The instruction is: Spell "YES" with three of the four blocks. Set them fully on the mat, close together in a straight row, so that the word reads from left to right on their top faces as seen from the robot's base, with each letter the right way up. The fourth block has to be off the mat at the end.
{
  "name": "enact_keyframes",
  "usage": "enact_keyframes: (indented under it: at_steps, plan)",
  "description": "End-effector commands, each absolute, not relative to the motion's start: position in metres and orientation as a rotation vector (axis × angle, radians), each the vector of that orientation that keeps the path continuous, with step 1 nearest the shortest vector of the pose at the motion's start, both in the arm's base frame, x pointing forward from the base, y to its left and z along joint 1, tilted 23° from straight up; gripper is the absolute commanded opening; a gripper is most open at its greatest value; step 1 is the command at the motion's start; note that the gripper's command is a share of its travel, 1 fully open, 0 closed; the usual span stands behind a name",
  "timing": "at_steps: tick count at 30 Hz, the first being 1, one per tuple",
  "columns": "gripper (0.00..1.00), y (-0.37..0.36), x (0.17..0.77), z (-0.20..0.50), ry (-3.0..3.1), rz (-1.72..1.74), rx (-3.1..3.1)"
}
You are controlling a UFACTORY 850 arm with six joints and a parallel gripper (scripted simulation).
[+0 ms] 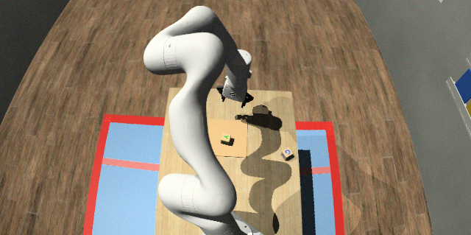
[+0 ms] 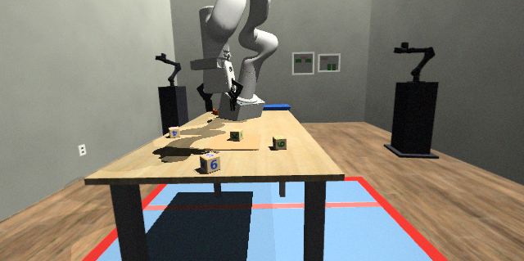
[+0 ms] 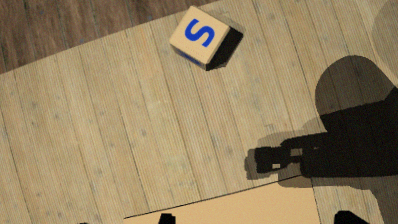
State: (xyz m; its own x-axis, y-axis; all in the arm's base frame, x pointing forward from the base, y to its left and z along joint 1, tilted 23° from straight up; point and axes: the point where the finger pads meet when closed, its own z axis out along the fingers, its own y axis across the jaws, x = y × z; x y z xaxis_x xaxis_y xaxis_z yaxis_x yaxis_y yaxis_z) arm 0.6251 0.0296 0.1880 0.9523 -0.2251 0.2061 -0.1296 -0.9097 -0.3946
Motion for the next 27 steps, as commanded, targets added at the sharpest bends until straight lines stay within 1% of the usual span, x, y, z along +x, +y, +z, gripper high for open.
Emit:
enact_keyframes:
  at_steps: [1,2,8,27]
  plan:
    - [1.0,0.026,0.658,0.194,0.262,-0.317,-2.744]
    - [1.0,0.023,0.672,0.197,0.267,-0.315,-2.753]
    - [1.0,0.018,0.694,0.201,0.278,-0.314,-2.772]
    - [1.0,0.018,0.694,0.201,0.278,-0.314,-2.772]
